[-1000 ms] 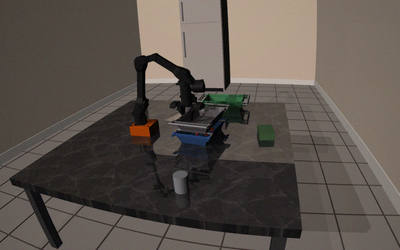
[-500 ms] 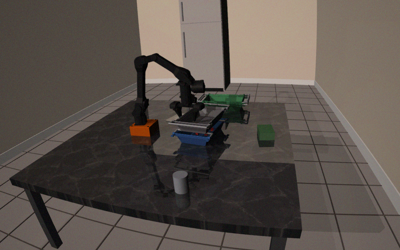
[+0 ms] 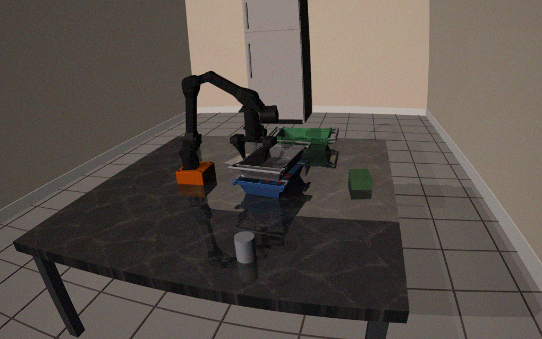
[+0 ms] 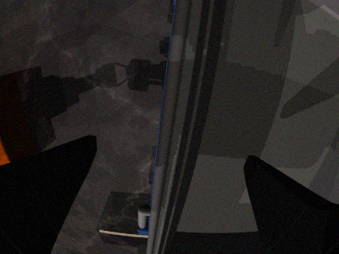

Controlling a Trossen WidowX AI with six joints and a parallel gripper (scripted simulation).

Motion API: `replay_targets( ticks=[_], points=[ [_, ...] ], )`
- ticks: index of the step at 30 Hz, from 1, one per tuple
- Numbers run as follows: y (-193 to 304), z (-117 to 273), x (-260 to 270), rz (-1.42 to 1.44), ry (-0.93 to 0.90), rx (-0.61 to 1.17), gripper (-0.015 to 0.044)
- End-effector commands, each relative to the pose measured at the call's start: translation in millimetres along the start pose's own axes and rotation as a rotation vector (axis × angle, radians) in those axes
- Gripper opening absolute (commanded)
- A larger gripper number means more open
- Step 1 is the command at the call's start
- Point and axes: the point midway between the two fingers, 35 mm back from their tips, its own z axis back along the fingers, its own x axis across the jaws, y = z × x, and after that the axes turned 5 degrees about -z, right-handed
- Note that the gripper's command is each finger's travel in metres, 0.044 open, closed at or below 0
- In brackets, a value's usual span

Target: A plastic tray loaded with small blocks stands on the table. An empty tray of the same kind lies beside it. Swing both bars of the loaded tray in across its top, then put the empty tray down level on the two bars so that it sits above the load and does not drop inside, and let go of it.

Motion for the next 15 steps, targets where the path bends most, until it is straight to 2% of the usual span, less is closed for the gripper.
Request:
replay_targets(
  ticks=[1,15],
  points=[
    [-1.3,20.3,-4.5,-0.001,0.012,-0.005,0.0440],
    [0.5,95.5,0.3,-0.003,0.006,-0.005,0.0440]
  ],
)
